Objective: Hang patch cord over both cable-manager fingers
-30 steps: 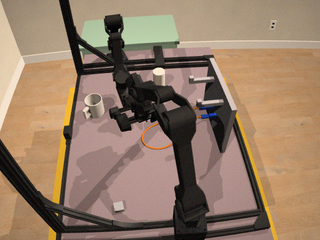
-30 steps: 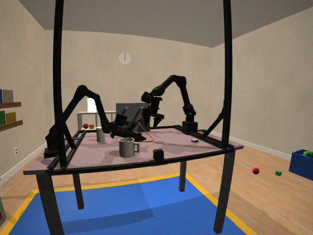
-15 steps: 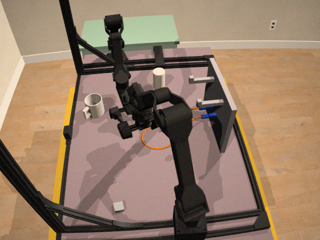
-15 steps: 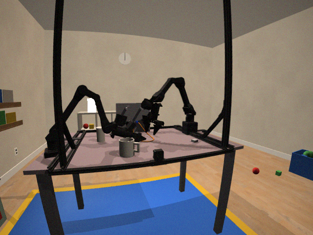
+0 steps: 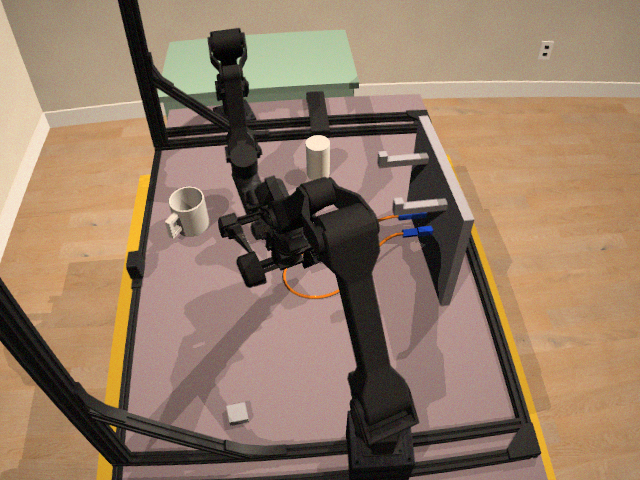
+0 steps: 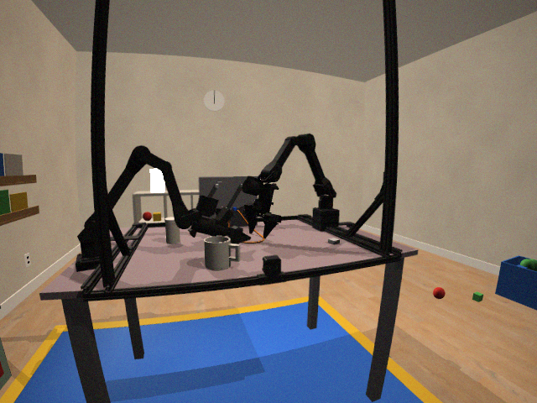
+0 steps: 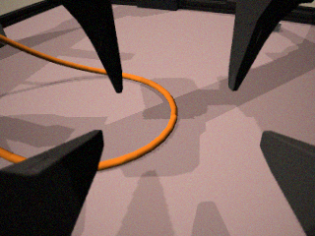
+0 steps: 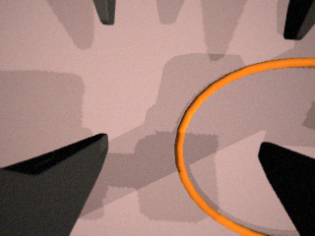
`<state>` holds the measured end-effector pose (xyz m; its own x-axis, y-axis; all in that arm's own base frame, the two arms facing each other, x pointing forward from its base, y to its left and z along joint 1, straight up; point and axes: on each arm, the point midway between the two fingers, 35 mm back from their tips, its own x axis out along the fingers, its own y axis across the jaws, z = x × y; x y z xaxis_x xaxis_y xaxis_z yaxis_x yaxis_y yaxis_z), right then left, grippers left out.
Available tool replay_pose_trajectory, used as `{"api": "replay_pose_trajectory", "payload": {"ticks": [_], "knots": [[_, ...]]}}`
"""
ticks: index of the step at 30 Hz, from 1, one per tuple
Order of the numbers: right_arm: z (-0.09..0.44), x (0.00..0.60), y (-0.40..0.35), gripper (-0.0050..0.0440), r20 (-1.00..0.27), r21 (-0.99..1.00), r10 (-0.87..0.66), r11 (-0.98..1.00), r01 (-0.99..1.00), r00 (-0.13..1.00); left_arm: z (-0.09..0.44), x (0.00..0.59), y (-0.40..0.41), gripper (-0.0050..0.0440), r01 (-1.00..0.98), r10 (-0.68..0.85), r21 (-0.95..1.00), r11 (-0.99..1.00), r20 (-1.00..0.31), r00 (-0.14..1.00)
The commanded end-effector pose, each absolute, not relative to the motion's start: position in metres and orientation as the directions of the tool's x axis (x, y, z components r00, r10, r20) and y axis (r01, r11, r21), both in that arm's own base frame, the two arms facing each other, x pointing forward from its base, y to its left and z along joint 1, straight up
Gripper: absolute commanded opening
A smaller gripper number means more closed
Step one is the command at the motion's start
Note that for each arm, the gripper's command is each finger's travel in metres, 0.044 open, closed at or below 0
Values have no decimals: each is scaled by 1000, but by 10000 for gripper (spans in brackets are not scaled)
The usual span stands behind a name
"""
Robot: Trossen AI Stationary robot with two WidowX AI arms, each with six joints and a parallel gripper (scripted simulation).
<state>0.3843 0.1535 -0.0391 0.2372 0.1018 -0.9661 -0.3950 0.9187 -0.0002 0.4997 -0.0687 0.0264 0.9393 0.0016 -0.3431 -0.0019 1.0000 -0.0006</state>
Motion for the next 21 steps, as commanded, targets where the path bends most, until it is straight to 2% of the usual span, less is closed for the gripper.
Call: {"api": "replay_pose_trajectory", "payload": {"ticks": [1, 21], "knots": [[-34, 391, 156, 440, -959, -1, 112, 917, -398, 260, 37, 503, -70, 440, 0, -1, -4, 1000, -320, 947], [-60, 389, 156, 440, -961, 0, 110, 917, -398, 255, 37, 503, -70, 440, 0, -1, -4, 1000, -320, 947]]}}
